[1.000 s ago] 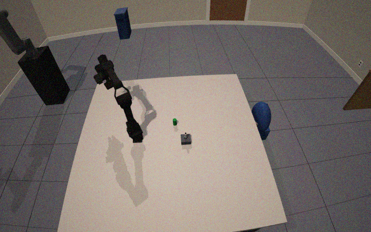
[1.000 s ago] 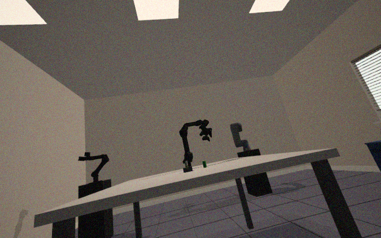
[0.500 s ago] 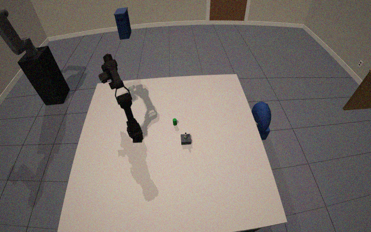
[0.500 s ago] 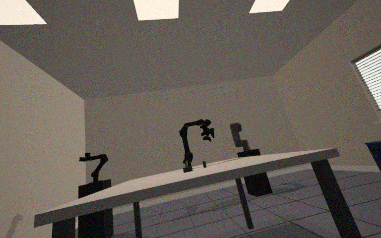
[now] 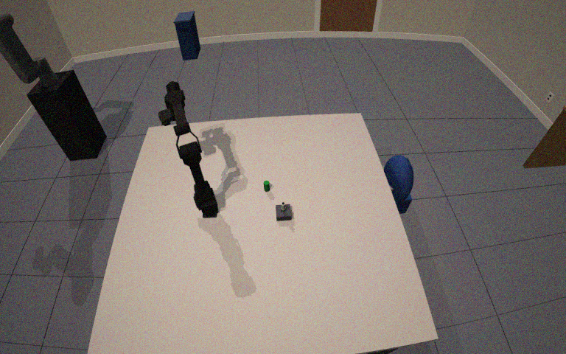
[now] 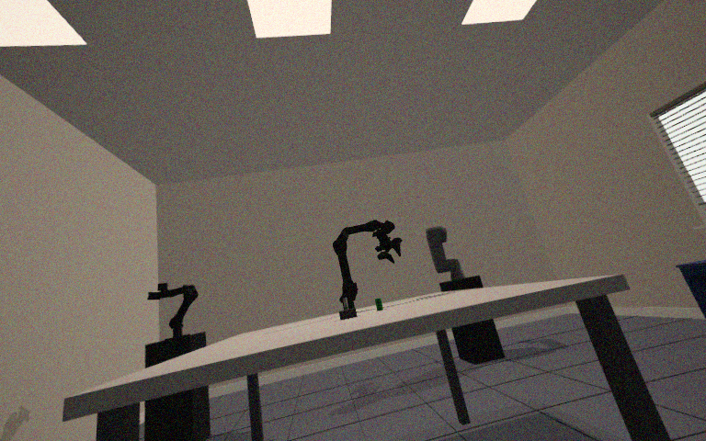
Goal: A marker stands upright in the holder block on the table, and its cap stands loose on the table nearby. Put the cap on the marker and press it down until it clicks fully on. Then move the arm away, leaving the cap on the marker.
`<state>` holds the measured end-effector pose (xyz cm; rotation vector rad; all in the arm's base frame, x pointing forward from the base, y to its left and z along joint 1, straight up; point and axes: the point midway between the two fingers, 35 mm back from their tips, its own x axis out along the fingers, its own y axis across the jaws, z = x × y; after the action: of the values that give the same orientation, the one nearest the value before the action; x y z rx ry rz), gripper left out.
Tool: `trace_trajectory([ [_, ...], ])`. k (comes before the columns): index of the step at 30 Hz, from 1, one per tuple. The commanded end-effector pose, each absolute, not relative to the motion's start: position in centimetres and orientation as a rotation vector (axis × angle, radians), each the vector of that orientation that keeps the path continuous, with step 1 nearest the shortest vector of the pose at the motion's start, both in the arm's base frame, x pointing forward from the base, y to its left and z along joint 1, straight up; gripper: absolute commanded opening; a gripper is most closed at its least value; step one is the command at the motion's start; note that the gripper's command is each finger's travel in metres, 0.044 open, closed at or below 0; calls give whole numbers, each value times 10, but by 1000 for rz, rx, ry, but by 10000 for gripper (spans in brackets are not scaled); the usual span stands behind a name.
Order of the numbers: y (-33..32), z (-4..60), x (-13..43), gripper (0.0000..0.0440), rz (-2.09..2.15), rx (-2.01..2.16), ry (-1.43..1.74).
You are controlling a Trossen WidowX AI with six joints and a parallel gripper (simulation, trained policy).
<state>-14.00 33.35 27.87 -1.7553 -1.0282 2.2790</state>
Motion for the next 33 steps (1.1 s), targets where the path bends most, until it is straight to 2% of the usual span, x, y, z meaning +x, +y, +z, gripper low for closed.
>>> trace_trajectory([
  [1,335,274,-129,321,2269,-1782,-961],
  [33,342,247,-40,324,2178,-1886,-504],
])
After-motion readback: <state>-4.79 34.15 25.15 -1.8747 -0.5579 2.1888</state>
